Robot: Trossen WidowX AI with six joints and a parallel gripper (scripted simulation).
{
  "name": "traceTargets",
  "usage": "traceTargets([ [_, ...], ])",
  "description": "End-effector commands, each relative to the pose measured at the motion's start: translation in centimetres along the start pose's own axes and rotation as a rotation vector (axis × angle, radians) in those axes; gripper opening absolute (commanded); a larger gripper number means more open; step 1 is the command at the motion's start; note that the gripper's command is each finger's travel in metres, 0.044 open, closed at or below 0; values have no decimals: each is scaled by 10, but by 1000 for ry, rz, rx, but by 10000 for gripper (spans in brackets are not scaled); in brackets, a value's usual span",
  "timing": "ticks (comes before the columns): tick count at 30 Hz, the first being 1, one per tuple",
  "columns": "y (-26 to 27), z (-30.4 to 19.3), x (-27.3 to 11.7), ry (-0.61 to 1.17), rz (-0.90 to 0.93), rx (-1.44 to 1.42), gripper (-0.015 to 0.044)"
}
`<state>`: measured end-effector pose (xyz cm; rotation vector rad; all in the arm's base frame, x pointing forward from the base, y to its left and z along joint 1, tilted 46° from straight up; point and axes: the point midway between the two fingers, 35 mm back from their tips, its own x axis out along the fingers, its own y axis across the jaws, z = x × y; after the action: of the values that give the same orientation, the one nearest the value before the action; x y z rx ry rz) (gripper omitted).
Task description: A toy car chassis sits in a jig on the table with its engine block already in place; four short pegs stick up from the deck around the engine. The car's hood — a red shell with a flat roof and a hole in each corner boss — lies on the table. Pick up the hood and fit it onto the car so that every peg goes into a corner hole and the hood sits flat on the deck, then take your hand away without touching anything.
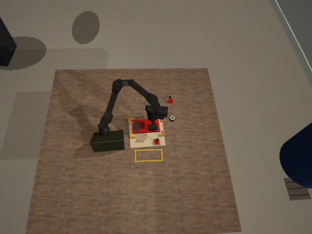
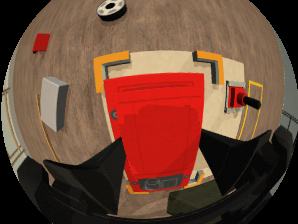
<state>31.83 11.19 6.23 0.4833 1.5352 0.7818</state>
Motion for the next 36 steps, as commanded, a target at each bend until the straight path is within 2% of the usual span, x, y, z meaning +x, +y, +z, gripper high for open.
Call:
traceTargets([
  [1,0,0,0,0,0,0,53],
  [16,0,0,0,0,0,0,440],
  [20,-1,1,-12,1,-2,0,440],
  [26,0,1,-67,5,-3,1,440],
  [36,0,1,-69,5,-3,1,440],
])
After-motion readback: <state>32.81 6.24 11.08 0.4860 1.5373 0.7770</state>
